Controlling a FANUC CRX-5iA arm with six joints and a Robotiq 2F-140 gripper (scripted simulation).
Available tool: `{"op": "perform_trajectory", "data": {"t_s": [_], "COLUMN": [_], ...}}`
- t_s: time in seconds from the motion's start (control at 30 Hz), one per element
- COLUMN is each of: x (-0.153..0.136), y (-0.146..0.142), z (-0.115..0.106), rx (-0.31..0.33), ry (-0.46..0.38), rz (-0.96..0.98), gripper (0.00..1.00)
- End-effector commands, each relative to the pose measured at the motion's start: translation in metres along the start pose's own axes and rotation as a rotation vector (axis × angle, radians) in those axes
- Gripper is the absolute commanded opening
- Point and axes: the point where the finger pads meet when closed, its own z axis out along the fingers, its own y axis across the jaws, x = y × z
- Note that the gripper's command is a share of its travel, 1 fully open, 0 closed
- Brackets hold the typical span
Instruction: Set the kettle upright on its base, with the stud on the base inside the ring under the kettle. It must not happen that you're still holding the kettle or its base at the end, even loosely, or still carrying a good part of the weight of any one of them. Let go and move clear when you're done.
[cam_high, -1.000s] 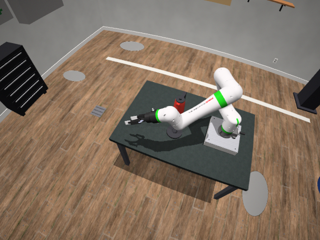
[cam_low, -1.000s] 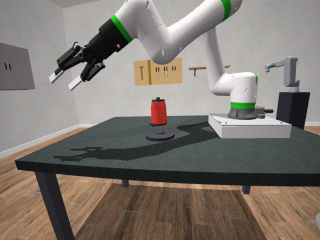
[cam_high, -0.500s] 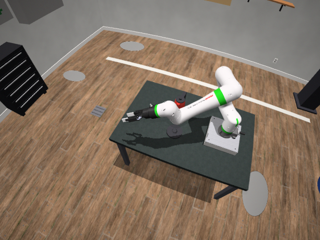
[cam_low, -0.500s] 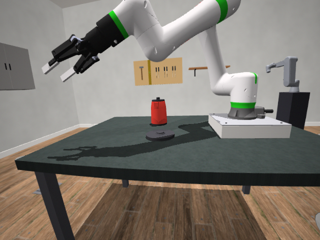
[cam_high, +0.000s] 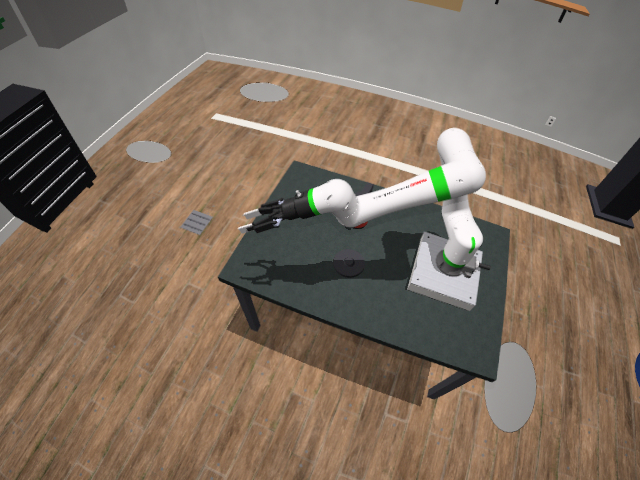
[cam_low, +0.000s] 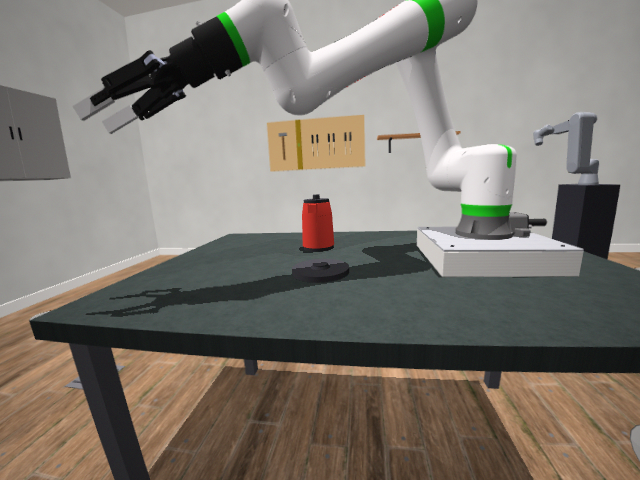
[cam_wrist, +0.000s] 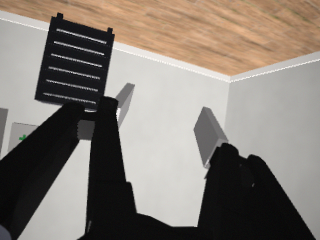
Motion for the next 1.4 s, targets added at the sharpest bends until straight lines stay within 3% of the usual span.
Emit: {"op": "perform_trajectory", "data": {"t_s": [0.0, 0.37, 0.73, 0.8, 1.27, 1.37], "x": [-0.016, -0.022, 0.029, 0.029, 0.128, 0.135], "y": [-0.008, -0.049, -0.149, -0.149, -0.302, -0.312], "z": [-0.006, -0.032, -0.086, -0.086, -0.201, -0.211], "rx": [-0.059, -0.154, -0.245, -0.245, -0.374, -0.384], "ry": [0.001, 0.055, 0.247, 0.247, 0.628, 0.654], "rz": [-0.128, -0.466, -0.869, -0.869, -1.160, -1.169], "gripper": [0.47, 0.47, 0.47, 0.47, 0.47, 0.47]}}
